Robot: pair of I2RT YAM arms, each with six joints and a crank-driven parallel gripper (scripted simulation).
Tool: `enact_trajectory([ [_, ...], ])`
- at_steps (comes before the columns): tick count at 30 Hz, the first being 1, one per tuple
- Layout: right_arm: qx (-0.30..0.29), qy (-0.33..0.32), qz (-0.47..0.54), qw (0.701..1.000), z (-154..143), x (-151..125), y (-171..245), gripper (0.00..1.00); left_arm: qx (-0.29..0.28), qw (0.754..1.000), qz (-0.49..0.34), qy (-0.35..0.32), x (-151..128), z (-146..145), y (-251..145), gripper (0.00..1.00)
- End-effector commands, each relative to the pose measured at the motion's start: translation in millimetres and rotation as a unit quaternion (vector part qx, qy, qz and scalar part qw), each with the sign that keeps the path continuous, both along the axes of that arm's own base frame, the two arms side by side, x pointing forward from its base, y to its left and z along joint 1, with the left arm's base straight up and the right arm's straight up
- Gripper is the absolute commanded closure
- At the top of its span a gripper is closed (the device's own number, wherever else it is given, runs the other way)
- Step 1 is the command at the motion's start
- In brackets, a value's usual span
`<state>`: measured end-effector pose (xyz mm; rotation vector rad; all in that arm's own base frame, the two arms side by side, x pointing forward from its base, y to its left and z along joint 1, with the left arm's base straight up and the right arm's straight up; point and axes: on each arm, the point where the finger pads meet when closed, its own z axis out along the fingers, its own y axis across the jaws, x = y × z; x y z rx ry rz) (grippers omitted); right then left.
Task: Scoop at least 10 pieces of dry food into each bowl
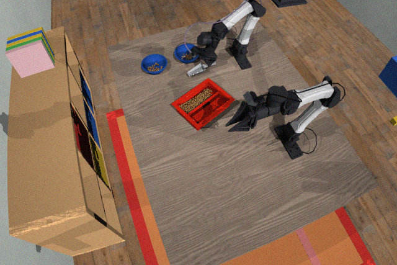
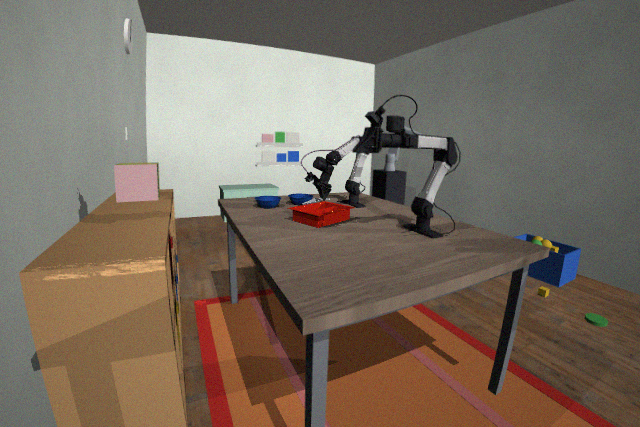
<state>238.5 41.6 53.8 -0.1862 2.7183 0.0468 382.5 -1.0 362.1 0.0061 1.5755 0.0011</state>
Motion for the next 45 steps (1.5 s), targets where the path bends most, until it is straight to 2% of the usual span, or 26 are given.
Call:
enact_trajectory([
  [1,0.007,-0.037,0.0,0.999,12.1,15.1,1.8,1.0,-0.002,0.999,0.0,-0.042,1.5,33.4,1.5,0.73],
  [2,0.007,-0.037,0.0,0.999,12.1,15.1,1.8,1.0,-0.002,0.999,0.0,-0.042,1.5,33.4,1.5,0.73],
  [4,0.004,-0.009,0.0,1.0,-6.9,6.0,0.5,1.0,-0.002,0.999,0.0,-0.042,1.5,33.4,1.5,0.73],
  [6,0.006,-0.023,0.0,1.0,0.7,13.7,1.5,1.0,-0.002,0.999,0.0,-0.042,1.5,33.4,1.5,0.73],
  [13,0.005,-0.012,-0.001,1.0,-11.4,7.0,0.4,1.0,-0.002,0.999,0.0,-0.042,1.5,33.4,1.5,0.73],
  [15,0.006,-0.019,-0.001,1.0,-7.4,15.1,1.3,1.0,-0.002,0.999,0.0,-0.042,1.5,33.4,1.5,0.73],
  [16,0.005,-0.013,-0.002,1.0,-12.7,8.2,0.1,1.0,-0.002,0.999,0.0,-0.042,1.5,33.4,1.5,0.73],
  [17,0.007,-0.029,-0.002,1.0,-1.2,16.3,1.0,1.0,-0.002,0.999,0.0,-0.042,1.5,33.4,1.5,0.73],
  [19,0.007,-0.029,-0.002,1.0,-1.2,16.3,1.0,1.0,-0.002,0.999,0.0,-0.042,1.5,33.4,1.5,0.73],
  [21,0.004,-0.002,-0.002,1.0,-20.1,5.7,-0.4,1.0,-0.002,0.999,0.0,-0.042,1.5,33.4,1.5,0.73],
  [23,0.004,-0.015,0.0,1.0,-13.1,13.8,1.5,1.0,-0.002,0.999,0.0,-0.042,1.5,33.4,1.5,0.73],
  [27,0.003,-0.007,0.0,1.0,-20.9,9.2,1.1,1.0,-0.002,0.999,0.0,-0.042,1.5,33.4,1.5,0.73],
  [31,0.006,-0.03,0.001,1.0,-7.9,18.4,2.4,1.0,-0.002,0.999,0.0,-0.042,1.5,33.4,1.5,0.73],
  [32,0.006,-0.029,0.001,1.0,-8.0,18.2,2.4,0.65,-0.002,0.999,0.0,-0.042,1.5,33.4,1.5,0.73],
  [45,0.006,-0.028,0.001,1.0,-8.7,18.3,2.3,0.65,-0.002,0.999,0.0,-0.042,1.5,33.4,1.5,0.73],
])
